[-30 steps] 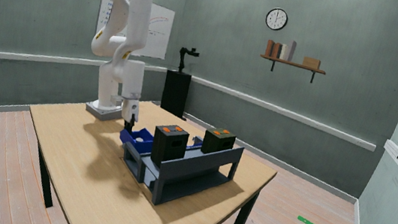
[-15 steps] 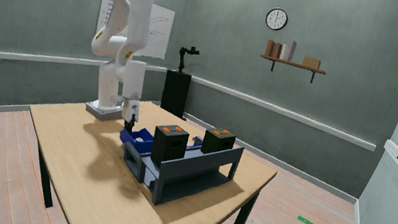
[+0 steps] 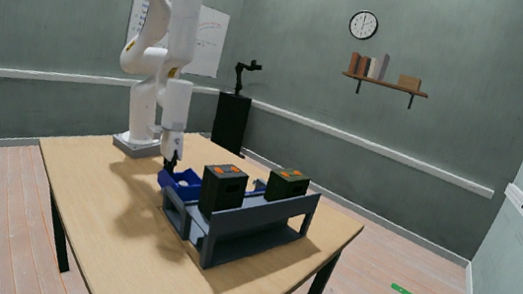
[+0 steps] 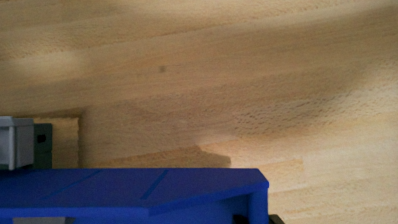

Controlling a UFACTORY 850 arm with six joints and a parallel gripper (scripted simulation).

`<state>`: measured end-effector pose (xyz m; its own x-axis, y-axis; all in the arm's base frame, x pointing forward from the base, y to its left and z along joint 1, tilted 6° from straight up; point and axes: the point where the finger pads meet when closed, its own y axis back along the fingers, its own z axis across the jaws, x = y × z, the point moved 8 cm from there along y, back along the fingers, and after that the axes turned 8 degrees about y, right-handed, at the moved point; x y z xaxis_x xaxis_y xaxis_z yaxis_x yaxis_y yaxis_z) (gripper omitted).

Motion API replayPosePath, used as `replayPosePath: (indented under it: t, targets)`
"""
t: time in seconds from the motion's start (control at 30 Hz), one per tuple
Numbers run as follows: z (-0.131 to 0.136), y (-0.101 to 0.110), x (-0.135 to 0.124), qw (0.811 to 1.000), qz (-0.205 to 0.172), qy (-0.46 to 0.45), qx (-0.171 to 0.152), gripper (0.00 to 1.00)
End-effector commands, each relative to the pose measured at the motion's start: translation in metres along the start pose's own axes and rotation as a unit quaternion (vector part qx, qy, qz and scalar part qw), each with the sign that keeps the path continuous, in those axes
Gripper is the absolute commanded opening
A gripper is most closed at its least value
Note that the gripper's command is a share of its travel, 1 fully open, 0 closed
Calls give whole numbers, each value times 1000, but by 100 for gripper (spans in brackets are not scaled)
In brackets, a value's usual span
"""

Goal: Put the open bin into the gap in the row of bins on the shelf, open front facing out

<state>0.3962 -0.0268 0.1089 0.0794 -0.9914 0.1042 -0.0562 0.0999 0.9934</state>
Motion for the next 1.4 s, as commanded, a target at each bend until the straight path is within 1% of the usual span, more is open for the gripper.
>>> replayPosePath:
  t: [0.0,0.2,0.23,0.37,0.77,0.8,0.93,1.33,1.37]
  targets:
    - [-4,1,0,1000,0,1,-16,0]
    - [-4,1,0,1000,0,1,-16,0]
    - [-2,0,0,1000,1,0,-5,0]
    - [-4,1,0,1000,0,1,-16,0]
    - [-4,1,0,1000,0,1,-16,0]
    - [-5,0,0,1000,1,0,-11,0]
    - [-13,0,2,1000,0,1,-16,0]
    - [-13,0,2,1000,0,1,-16,0]
    - [-14,0,2,1000,1,0,-12,0]
